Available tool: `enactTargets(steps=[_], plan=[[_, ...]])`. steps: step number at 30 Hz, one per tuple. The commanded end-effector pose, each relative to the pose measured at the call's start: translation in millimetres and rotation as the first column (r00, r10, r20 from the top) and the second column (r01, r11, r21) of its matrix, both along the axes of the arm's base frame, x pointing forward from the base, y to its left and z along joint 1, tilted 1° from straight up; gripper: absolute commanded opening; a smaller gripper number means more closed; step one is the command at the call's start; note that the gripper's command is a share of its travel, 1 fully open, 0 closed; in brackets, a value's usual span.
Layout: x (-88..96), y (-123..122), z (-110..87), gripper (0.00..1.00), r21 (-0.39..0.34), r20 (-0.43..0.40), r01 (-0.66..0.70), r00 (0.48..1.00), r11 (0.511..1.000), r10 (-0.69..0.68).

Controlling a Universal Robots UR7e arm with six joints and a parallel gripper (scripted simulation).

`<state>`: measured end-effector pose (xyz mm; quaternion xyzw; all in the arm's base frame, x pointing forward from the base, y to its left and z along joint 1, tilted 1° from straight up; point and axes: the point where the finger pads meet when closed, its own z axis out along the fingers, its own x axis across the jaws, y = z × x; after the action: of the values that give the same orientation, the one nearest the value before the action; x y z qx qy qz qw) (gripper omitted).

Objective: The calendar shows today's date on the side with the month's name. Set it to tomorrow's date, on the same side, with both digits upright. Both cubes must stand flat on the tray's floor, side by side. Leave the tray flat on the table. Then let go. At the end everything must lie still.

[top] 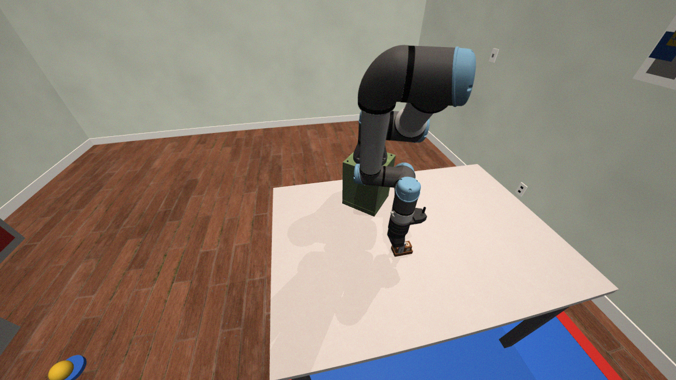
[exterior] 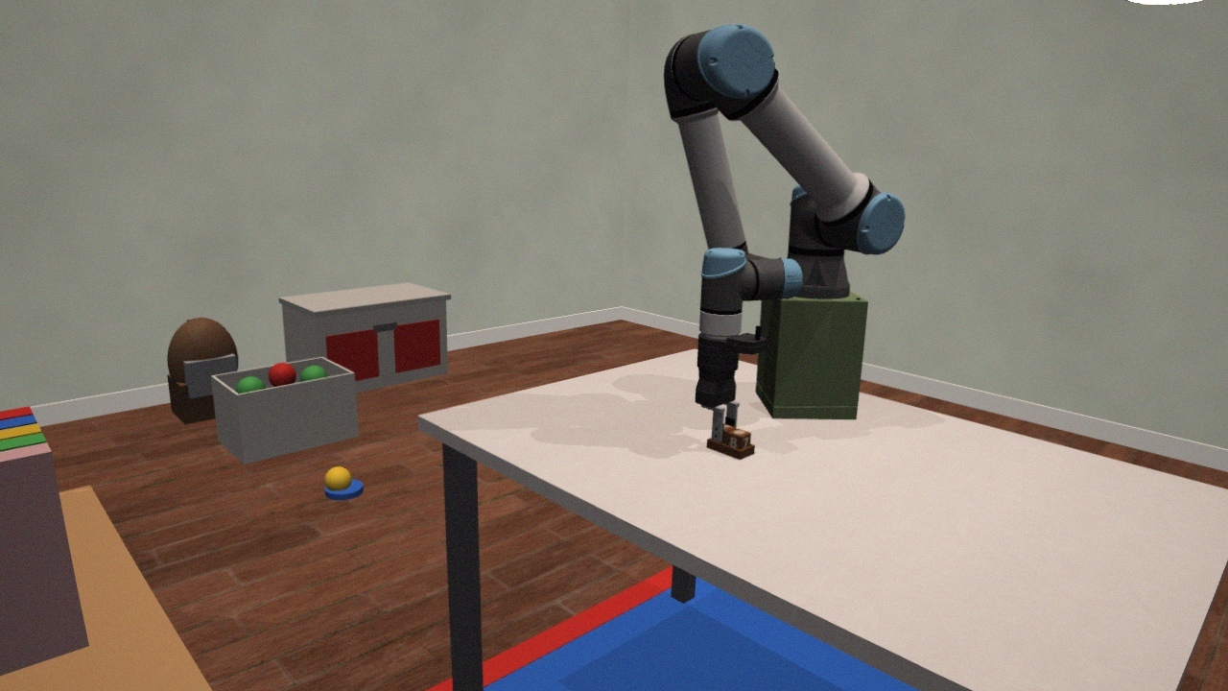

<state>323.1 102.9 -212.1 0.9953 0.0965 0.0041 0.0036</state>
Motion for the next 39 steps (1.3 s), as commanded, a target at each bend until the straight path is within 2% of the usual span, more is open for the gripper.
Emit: enactTargets(steps=[1,36,37,39], plan=[[2.3,0.1,-0.1,0.60,-0.001,0.004,-0.001,1.000,1.000,0.001],[2.3,0.1,-0.1,0.60,-0.001,0.004,-0.001,1.000,1.000,0.001],[2.3,0.1,-0.1,0.66,-0.001,0.004,-0.001,1.000,1.000,0.001],[2.3,0.1,-0.1,0.66,-0.001,0.004,-0.001,1.000,1.000,0.001]])
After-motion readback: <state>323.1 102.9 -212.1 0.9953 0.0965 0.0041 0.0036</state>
